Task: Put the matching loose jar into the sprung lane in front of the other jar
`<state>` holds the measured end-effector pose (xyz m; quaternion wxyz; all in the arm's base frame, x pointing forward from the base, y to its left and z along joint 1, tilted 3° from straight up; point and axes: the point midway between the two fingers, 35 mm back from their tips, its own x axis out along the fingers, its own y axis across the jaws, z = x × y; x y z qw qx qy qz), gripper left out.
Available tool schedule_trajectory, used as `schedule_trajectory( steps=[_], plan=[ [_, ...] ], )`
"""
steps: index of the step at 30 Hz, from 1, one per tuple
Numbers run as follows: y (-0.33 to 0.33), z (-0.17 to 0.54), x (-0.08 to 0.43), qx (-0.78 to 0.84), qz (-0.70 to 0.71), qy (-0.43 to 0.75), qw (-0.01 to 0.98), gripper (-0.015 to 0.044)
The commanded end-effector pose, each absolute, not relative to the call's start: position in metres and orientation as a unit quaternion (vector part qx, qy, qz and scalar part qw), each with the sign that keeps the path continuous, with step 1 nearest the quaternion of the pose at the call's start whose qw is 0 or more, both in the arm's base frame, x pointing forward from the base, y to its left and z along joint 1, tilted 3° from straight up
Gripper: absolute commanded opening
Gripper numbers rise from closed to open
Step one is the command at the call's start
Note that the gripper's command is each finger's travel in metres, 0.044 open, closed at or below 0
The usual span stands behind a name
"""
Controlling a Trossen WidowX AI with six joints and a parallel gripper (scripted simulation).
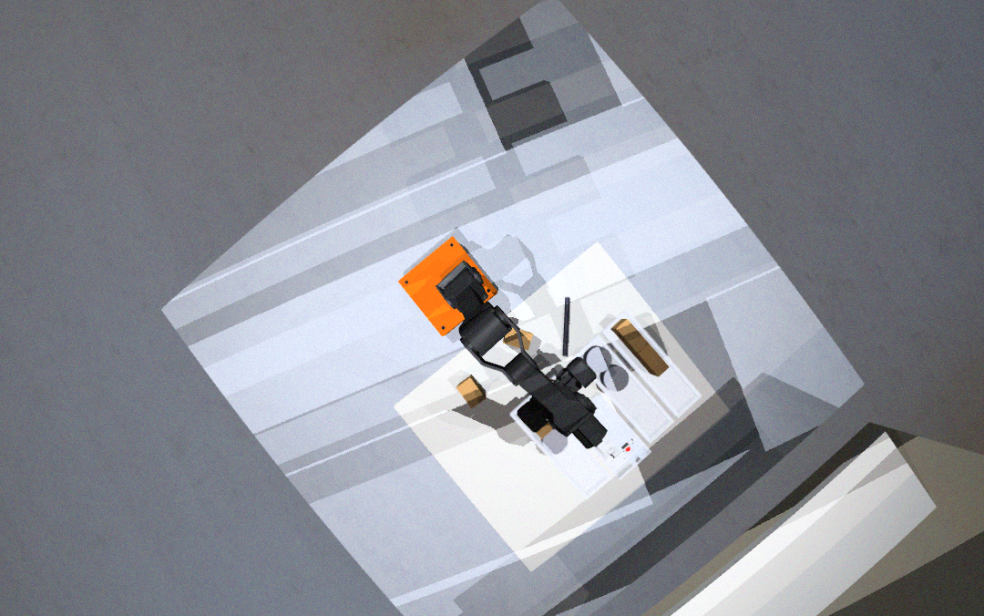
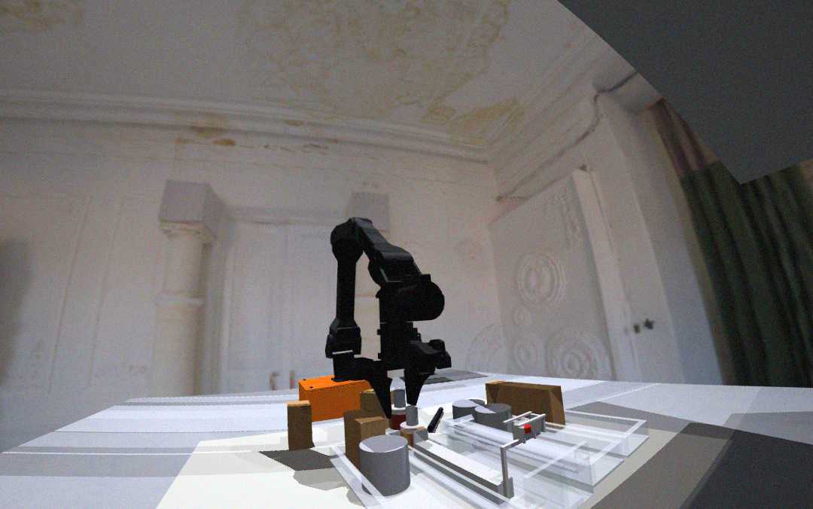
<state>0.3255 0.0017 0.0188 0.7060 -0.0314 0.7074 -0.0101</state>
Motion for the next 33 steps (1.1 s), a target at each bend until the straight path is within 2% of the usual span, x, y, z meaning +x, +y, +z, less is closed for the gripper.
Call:
schedule_trajectory(
  steps=[1, 33],
  plan=[
    [0.0026, 0.0249, 0.3381, -0.029, -0.011, 0.694, 0.72, 0.0],
    [0.0027, 0.0252, 0.3423, -0.029, -0.011, 0.694, 0.72, 0.0]
  ],
)
